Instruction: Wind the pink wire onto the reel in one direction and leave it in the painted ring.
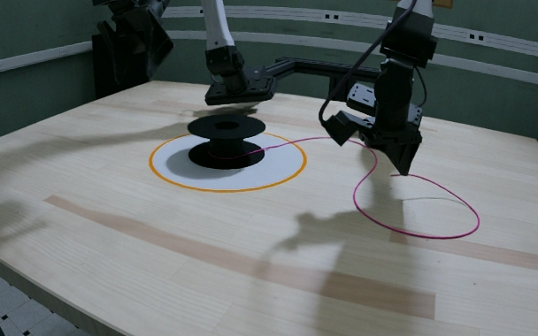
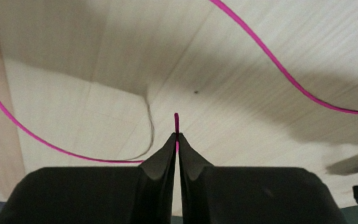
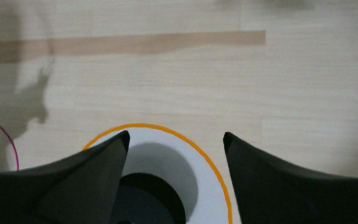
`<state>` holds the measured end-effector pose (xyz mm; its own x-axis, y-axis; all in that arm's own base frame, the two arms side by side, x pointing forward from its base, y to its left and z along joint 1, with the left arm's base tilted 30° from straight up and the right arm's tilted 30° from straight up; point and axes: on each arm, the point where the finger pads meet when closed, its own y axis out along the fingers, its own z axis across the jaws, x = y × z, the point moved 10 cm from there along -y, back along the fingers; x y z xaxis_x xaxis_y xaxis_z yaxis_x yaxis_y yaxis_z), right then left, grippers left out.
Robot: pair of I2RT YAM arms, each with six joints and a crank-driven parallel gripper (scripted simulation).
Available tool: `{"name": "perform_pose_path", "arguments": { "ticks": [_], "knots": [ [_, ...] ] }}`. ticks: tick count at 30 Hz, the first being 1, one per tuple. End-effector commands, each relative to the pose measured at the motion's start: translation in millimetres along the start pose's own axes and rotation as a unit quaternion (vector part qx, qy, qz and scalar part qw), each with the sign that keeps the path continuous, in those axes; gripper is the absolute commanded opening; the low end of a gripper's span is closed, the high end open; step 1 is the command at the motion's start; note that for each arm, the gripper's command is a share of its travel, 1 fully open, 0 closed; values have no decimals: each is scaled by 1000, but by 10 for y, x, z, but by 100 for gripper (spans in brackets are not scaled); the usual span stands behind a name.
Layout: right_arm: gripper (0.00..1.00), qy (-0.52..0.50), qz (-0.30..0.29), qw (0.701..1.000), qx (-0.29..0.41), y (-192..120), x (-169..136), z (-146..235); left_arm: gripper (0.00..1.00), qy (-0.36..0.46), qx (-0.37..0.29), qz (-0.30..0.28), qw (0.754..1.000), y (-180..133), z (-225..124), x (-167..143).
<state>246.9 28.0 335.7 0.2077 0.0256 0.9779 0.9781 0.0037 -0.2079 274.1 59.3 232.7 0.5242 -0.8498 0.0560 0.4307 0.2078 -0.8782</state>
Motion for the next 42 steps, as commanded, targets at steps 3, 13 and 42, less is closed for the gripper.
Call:
{"name": "perform_pose_path", "arguments": {
  "ticks": [3,13,42],
  "knots": [
    [85,1,55,998,-30,-293,-32,125,0,-1,10,-9,1000,-9,53,31],
    [85,-7,159,986,-47,-460,-214,392,0,-1,10,-9,1000,-9,53,31],
    [85,-26,404,910,-86,-672,-771,1127,0,-1,10,-9,1000,-9,53,31]
  ]
}}
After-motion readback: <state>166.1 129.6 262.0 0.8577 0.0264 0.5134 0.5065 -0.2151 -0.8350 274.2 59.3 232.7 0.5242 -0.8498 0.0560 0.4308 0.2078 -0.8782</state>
